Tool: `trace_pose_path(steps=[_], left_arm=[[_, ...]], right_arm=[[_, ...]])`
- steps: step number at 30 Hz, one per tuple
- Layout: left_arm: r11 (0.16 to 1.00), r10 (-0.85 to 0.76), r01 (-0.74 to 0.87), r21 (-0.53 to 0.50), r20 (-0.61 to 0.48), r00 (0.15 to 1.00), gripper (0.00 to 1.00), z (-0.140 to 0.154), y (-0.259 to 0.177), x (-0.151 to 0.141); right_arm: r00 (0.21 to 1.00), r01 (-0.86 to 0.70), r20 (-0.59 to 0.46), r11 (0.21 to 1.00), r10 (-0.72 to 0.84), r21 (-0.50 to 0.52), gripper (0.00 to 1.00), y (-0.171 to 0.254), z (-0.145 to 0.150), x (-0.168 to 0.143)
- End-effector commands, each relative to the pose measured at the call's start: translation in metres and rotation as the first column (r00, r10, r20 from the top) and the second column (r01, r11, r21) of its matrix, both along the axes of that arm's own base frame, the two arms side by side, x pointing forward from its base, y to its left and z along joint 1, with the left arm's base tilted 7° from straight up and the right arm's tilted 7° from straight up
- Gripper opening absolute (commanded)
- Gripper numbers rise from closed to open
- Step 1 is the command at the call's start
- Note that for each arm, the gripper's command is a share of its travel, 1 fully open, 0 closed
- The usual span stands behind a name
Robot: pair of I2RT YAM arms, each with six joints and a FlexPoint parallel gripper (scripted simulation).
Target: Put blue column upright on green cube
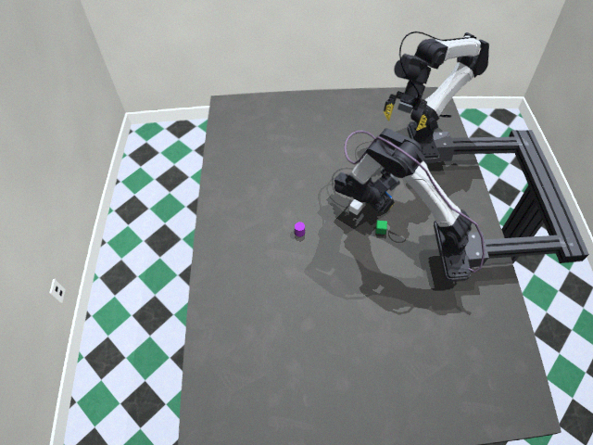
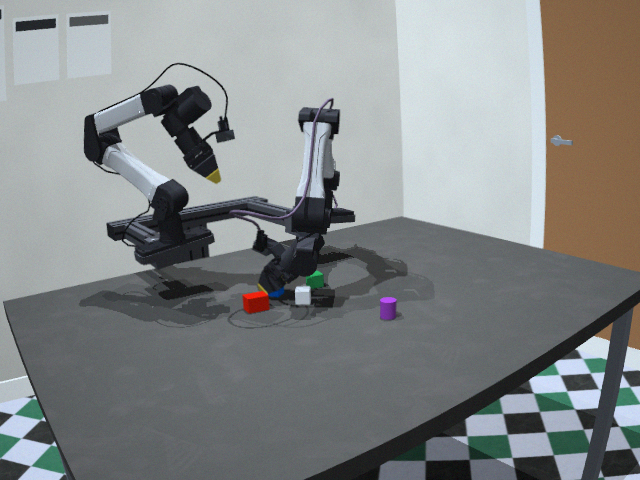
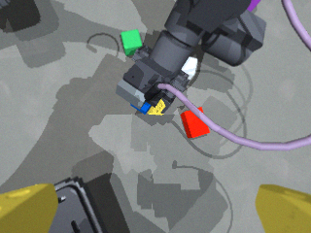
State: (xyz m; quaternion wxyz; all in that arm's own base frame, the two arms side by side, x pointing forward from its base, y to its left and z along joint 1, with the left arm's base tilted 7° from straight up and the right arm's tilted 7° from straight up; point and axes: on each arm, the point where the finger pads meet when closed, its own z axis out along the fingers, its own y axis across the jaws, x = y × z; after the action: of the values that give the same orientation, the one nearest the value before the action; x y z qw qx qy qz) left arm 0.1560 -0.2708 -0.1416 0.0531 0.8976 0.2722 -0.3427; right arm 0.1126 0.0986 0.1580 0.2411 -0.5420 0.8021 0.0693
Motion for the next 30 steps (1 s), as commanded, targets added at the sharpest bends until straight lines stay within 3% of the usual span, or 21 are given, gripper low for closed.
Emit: trace_pose_path(steps=[1, 6, 13, 19, 30], left_arm=[[1.000, 0.006, -0.006, -0.016, -0.001, 1.000, 0.38, 0.000, -0.007, -0.004], [1.000, 0.003, -0.003, -0.009, 0.004, 1.000, 0.25, -0.002, -0.006, -0.005], [1.000, 0.003, -0.003, -0.020, 0.016, 1.000, 0.25, 0.023, -0.010, -0.002], [1.000, 0.006, -0.006, -0.022, 0.007, 1.000, 0.25, 0.062, -0.014, -0.003], [0.999, 0.051, -0.051, 0.011, 0.008, 0.999, 0.25, 0.091, 0.039, 0.005]], right_arm=[[0.995, -0.092, -0.034, 0.995, 0.093, 0.040, 1.00, -0.001, 0.007, -0.003], [0.997, -0.066, -0.040, 0.994, 0.070, 0.081, 1.00, -0.010, 0.012, 0.002], [0.998, -0.046, -0.027, 0.990, 0.050, 0.133, 1.00, -0.017, 0.018, 0.008], [0.999, -0.035, -0.027, 0.990, 0.039, 0.134, 1.00, -0.018, 0.019, 0.009], [0.999, -0.035, -0.027, 0.990, 0.039, 0.134, 1.00, -0.018, 0.019, 0.009]])
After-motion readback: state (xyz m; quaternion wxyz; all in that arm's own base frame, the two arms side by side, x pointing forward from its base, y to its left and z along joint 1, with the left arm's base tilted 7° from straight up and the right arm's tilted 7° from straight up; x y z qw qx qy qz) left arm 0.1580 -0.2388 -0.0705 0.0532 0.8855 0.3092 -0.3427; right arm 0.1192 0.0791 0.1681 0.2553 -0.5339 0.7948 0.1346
